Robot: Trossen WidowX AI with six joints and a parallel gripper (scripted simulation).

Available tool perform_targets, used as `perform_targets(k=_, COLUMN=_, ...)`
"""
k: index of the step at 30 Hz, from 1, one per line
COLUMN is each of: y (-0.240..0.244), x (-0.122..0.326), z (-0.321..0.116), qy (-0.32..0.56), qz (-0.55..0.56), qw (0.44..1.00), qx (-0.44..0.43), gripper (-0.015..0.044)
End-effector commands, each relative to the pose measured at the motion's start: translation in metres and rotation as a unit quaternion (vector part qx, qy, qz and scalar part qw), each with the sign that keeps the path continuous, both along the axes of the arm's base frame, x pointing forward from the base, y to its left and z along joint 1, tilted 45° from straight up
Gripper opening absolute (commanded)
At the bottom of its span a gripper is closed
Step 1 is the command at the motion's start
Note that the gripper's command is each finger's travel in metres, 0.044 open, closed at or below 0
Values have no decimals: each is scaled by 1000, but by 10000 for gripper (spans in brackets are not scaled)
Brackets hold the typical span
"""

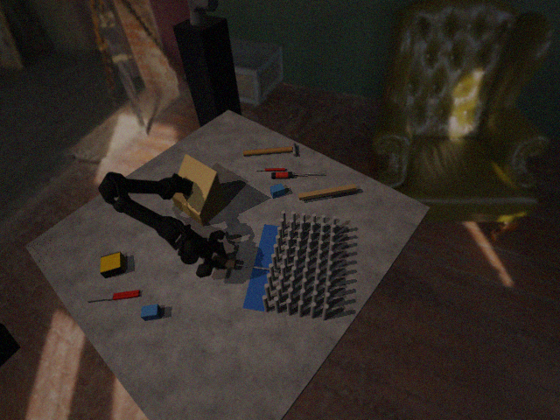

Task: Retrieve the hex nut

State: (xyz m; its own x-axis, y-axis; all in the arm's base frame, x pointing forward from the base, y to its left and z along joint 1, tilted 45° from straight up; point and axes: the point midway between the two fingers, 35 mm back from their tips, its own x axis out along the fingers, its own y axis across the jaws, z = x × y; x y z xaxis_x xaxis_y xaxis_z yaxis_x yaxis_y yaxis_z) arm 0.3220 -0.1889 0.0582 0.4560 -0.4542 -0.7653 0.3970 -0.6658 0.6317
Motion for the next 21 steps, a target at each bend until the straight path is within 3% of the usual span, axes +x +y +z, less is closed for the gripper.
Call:
perform_targets(k=1, y=0, x=4, z=-1, qy=-2, qz=-1, qw=1000, qx=1, gripper=0)
perform_targets(k=21, y=3, x=17, z=-5, qy=-3, qz=-1, qw=1000, qx=1, gripper=0)
